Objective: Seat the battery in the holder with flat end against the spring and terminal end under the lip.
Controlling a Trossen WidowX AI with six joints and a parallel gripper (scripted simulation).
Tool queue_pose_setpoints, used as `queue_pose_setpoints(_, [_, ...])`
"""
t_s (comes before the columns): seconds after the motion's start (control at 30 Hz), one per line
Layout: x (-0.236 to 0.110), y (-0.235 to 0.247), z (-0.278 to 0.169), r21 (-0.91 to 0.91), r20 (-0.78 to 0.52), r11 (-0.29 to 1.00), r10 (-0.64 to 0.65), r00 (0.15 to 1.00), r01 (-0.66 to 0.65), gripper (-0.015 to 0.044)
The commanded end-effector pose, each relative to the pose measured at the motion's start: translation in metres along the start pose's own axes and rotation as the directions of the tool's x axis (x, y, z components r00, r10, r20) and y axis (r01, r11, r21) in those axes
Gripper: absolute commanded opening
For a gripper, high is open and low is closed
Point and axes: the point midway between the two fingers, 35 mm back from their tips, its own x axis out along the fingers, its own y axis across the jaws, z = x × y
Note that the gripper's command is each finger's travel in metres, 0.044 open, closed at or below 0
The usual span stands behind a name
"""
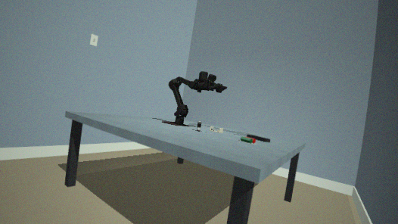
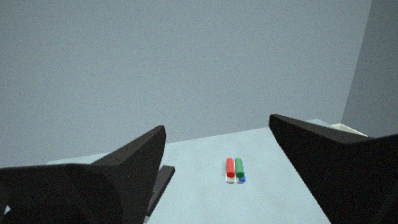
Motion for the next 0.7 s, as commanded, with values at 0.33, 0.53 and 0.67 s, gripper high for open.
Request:
queue_pose_setpoints(0.33, [-0.004, -0.05, -0.124, -0.397, -0.769, 0.852, -0.105, 0.63, -0.342, 0.0111])
queue_pose_setpoints(0.53, [-0.064, -0.067, -0.159, -0.123, -0.991, 0.678, -0.047, 0.124, -0.725, 0.0])
queue_pose_setpoints(0.67, [-0.08, -0.069, -0.16, -0.005, -1.0, 0.624, -0.015, -0.006, -0.782, 0.0])
